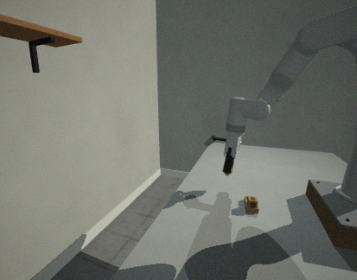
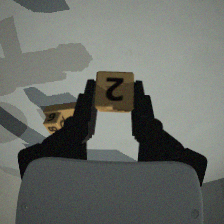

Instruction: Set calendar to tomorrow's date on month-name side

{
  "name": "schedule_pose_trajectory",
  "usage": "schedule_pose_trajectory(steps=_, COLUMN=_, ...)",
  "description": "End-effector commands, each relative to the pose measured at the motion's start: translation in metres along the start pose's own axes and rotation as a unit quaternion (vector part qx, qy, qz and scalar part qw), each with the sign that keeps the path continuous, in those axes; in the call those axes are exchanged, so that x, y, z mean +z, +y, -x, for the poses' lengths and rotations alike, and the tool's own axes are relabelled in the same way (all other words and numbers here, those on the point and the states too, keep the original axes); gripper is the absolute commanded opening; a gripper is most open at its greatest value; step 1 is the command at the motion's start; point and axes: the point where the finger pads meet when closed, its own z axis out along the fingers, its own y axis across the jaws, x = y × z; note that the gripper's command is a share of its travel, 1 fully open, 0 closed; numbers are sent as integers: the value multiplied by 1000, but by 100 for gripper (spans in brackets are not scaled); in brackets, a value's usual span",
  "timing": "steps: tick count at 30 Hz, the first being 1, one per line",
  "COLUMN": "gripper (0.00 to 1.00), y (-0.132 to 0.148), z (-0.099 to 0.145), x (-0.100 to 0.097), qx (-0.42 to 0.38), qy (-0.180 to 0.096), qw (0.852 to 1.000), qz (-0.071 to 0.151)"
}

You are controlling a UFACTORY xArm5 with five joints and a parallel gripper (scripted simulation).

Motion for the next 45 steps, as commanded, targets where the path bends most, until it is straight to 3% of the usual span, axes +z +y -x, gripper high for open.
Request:
schedule_pose_trajectory(steps=1, gripper=29, y=1, z=0, x=-1, qx=1, qy=40, qw=999, qz=0)
schedule_pose_trajectory(steps=5, gripper=29, y=1, z=1, x=-1, qx=1, qy=51, qw=999, qz=0)
schedule_pose_trajectory(steps=10, gripper=29, y=1, z=3, x=-1, qx=1, qy=102, qw=995, qz=0)
schedule_pose_trajectory(steps=17, gripper=29, y=1, z=3, x=0, qx=1, qy=114, qw=993, qz=0)
schedule_pose_trajectory(steps=23, gripper=29, y=1, z=5, x=0, qx=1, qy=169, qw=986, qz=0)
schedule_pose_trajectory(steps=30, gripper=29, y=1, z=6, x=0, qx=1, qy=178, qw=984, qz=0)
schedule_pose_trajectory(steps=36, gripper=29, y=1, z=7, x=1, qx=1, qy=229, qw=973, qz=0)
schedule_pose_trajectory(steps=42, gripper=29, y=1, z=8, x=1, qx=1, qy=241, qw=971, qz=0)
schedule_pose_trajectory(steps=45, gripper=29, y=1, z=8, x=3, qx=1, qy=263, qw=965, qz=0)
